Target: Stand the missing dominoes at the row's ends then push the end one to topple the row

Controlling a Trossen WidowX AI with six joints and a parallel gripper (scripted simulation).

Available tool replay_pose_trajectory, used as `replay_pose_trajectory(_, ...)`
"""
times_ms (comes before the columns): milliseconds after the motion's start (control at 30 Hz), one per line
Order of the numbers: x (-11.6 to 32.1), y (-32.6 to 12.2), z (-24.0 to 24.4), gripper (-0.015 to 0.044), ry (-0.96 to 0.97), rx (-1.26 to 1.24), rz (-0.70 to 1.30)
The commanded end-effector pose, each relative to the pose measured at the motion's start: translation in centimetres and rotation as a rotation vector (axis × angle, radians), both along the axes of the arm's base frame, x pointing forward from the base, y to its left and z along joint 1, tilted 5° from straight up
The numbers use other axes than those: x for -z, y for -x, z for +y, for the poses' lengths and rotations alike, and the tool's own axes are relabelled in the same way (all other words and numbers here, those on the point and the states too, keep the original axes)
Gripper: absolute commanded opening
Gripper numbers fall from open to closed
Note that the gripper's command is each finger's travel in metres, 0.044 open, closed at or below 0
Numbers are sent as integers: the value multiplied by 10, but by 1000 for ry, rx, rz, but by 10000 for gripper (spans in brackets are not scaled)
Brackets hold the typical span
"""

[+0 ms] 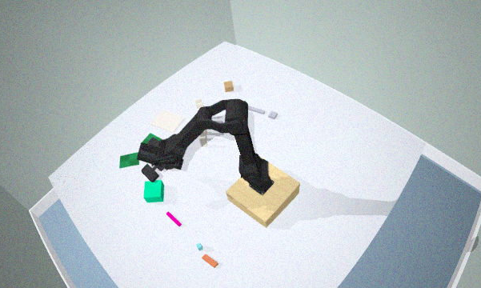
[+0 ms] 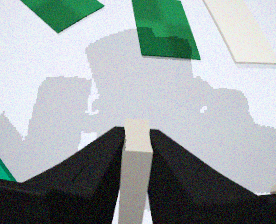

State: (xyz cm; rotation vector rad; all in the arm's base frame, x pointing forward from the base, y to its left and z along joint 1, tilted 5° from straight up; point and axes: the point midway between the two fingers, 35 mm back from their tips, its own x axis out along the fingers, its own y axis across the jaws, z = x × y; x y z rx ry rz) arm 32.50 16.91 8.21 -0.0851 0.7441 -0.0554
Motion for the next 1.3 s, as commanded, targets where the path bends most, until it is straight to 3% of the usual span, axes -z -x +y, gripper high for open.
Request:
replay_pose_trajectory(0, 0, 3, 1, 29, 11, -3, -64)
replay_pose_trajectory(1267, -26, 77, -37, 29, -105, 189, -641)
